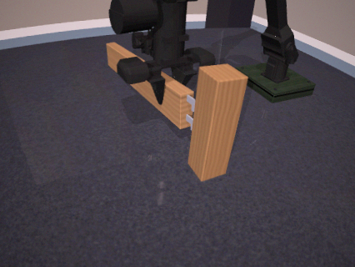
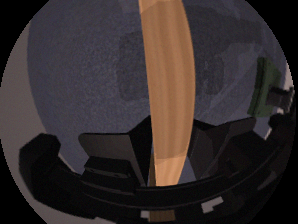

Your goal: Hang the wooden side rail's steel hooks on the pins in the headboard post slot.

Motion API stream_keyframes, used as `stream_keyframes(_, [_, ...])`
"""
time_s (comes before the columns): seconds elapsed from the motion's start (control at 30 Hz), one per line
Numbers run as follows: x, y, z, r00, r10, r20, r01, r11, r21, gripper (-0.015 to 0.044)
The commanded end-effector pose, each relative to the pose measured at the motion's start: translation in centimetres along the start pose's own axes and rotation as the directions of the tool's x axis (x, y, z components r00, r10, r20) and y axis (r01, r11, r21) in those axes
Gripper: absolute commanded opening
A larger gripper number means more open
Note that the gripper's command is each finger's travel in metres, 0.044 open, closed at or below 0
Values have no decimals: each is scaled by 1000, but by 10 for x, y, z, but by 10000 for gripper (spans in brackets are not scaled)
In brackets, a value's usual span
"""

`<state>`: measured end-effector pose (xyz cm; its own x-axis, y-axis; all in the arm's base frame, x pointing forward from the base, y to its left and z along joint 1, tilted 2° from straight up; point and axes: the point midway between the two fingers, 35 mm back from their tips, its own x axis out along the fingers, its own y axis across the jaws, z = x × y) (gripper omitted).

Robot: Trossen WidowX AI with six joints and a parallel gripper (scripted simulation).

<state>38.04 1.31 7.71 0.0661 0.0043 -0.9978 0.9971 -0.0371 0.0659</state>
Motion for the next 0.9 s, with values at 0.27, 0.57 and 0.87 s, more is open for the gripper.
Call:
stream_keyframes(0.27, [-3, 1, -3, 1000, 11, -2, -11, 1000, 0, 0])
stream_keyframes(0.57, [-2, 0, -4, 1000, 11, -2, -11, 1000, 0, 0])
stream_keyframes(0.87, [-3, 1, -5, 1000, 11, -2, -11, 1000, 0, 0])
